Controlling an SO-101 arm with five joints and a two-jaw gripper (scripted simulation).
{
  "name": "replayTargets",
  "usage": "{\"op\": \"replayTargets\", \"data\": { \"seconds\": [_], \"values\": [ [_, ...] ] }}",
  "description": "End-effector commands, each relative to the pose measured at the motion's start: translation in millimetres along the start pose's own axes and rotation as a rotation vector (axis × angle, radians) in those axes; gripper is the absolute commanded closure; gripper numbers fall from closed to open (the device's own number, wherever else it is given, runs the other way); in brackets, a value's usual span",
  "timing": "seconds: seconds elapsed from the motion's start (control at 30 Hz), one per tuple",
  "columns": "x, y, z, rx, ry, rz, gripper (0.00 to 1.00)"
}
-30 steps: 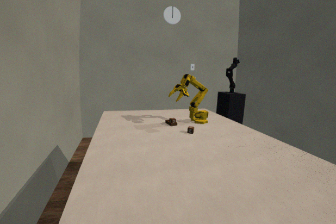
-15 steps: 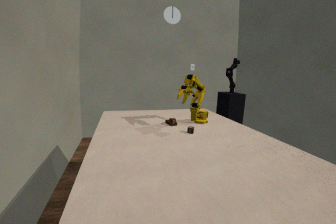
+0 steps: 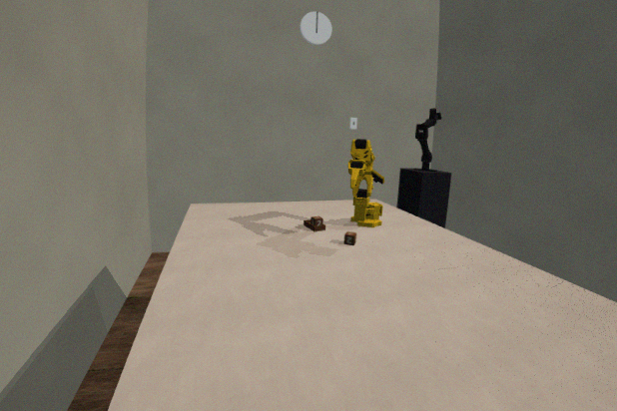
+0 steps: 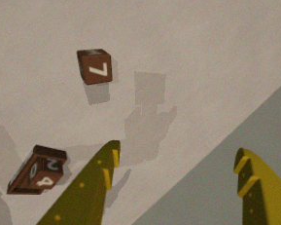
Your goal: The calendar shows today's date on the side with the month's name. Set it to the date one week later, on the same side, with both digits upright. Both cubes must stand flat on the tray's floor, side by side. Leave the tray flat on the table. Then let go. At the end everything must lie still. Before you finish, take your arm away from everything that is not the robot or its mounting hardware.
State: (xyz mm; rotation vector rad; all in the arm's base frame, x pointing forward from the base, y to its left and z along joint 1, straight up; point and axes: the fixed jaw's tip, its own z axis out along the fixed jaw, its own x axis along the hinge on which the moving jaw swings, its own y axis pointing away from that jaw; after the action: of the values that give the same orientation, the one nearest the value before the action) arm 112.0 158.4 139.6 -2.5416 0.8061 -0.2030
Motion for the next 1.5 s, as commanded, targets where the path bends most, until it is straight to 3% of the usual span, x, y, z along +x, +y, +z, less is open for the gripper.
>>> {"op": "replayTargets", "data": {
  "seconds": [0.0, 0.2, 0.43, 0.5, 0.67, 0.8, 0.93, 1.47],
  "values": [
    [-2.5, -8.5, -4.9, 0.049, -0.007, 0.0, 0.65],
    [-2.5, -5.0, 4.7, -0.01, -0.007, -0.001, 0.65],
    [-2.5, 9.8, 33.4, -0.199, -0.005, -0.001, 0.65],
    [-2.5, 9.8, 33.4, -0.199, -0.005, -0.001, 0.65],
    [-2.5, 24.7, 53.3, -0.344, -0.003, -0.002, 0.65],
    [-2.5, 33.6, 62.8, -0.42, -0.002, -0.002, 0.65],
    [-2.5, 37.0, 66.0, -0.448, -0.002, -0.002, 0.65],
    [-2.5, 37.2, 66.2, -0.449, -0.002, -0.002, 0.65]
  ]
}}
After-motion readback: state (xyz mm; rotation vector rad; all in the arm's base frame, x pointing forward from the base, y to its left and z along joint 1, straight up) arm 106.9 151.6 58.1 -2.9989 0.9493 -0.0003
